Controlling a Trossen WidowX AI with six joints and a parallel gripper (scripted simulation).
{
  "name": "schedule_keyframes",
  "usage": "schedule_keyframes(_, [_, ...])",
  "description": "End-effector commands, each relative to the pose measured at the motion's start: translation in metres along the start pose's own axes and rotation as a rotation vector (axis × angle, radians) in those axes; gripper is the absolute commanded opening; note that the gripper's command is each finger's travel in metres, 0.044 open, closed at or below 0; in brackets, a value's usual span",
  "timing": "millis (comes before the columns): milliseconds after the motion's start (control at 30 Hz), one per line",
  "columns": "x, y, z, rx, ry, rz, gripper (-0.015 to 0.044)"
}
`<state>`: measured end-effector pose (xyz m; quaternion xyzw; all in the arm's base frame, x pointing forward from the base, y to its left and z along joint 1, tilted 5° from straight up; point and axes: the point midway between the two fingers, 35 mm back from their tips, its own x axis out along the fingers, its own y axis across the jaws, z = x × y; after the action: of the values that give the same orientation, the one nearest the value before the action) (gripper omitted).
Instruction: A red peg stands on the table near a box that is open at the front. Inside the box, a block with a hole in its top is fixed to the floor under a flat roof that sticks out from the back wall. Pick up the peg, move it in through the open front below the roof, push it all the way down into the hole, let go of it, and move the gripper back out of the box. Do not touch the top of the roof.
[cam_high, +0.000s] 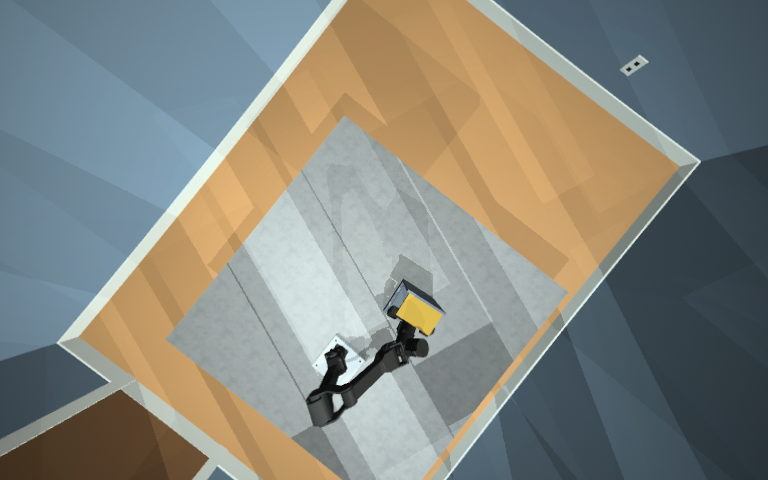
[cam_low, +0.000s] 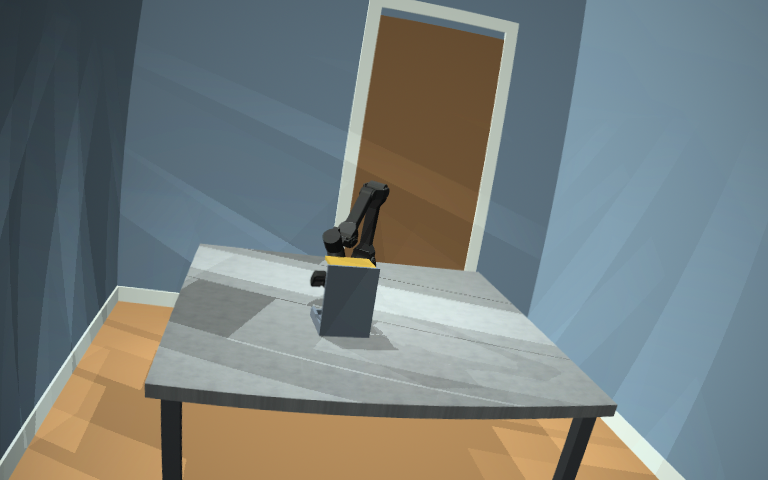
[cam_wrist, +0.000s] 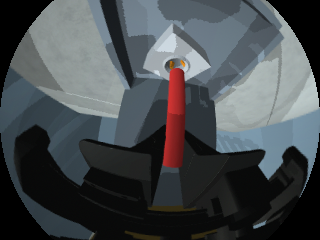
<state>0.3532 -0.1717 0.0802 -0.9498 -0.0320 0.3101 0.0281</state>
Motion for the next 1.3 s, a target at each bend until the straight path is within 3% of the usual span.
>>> schedule_keyframes(0, [0.001, 0.002, -0.002, 0.0, 0.003, 0.006, 0.0])
schedule_keyframes(1267, [0.02, 0.0, 0.027, 0.0, 0.002, 0.005, 0.0])
